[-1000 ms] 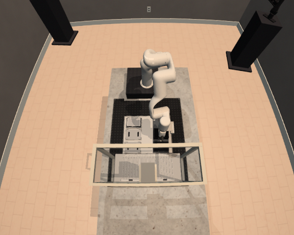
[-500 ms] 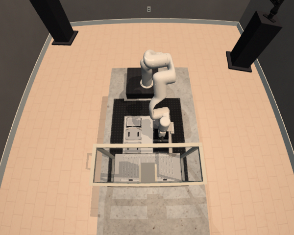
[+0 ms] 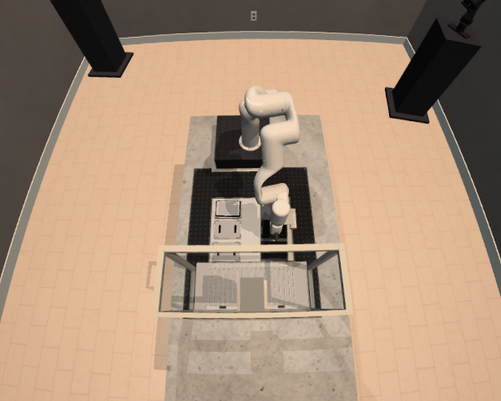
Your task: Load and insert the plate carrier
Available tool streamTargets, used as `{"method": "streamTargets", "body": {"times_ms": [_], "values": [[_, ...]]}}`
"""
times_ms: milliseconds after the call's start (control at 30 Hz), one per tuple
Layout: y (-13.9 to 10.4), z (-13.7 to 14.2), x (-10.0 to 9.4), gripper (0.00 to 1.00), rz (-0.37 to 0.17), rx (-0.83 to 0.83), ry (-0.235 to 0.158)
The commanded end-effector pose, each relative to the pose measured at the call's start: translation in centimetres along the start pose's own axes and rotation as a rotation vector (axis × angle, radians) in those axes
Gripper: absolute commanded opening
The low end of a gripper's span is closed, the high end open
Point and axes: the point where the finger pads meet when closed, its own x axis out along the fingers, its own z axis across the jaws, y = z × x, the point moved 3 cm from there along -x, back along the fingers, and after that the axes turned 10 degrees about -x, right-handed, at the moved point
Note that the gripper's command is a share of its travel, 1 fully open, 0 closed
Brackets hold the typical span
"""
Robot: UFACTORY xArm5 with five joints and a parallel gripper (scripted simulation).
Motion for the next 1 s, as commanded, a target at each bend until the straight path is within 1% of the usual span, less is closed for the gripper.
{"method": "streamTargets", "body": {"times_ms": [0, 333, 367, 967], "values": [[-0.03, 0.15, -0.14, 0.00, 0.014, 0.000, -0.003], [-0.03, 0.15, -0.14, 0.00, 0.014, 0.000, -0.003], [-0.03, 0.15, -0.10, 1.00, 0.014, 0.000, -0.003], [-0.03, 0.15, -0.10, 1.00, 0.014, 0.000, -0.003]]}}
